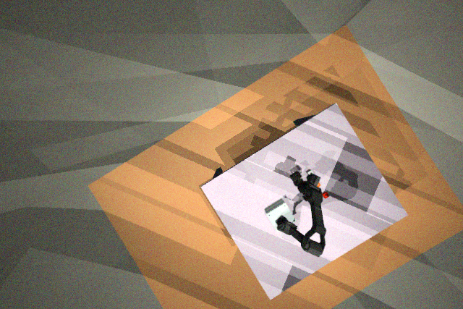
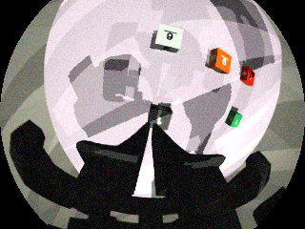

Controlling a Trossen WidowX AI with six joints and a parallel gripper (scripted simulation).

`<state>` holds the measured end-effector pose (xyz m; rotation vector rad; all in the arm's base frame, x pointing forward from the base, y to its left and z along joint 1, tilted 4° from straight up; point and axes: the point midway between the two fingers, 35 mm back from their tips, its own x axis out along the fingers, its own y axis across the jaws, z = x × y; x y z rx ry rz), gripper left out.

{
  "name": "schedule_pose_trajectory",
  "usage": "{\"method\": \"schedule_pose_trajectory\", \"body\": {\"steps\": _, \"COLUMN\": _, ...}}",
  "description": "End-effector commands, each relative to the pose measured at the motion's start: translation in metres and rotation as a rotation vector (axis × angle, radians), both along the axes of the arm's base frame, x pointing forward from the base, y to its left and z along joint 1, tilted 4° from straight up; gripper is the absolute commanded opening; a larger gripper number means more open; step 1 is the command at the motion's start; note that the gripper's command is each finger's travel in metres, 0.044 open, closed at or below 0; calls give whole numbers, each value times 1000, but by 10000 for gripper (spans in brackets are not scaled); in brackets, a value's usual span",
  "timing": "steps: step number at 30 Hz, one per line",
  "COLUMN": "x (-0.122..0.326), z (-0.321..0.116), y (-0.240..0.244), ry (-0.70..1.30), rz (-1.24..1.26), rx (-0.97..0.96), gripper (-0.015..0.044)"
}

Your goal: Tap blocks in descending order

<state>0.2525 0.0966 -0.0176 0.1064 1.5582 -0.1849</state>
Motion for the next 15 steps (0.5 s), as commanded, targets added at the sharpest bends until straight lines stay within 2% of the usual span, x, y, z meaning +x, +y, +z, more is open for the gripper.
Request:
{"method": "schedule_pose_trajectory", "body": {"steps": 1, "x": -2, "z": -9, "y": -1, "ry": 8, "rz": -4, "rx": -4, "gripper": 20}}
{"method": "schedule_pose_trajectory", "body": {"steps": 15, "x": -3, "z": -27, "y": -3, "ry": 8, "rz": -4, "rx": -4, "gripper": 20}}
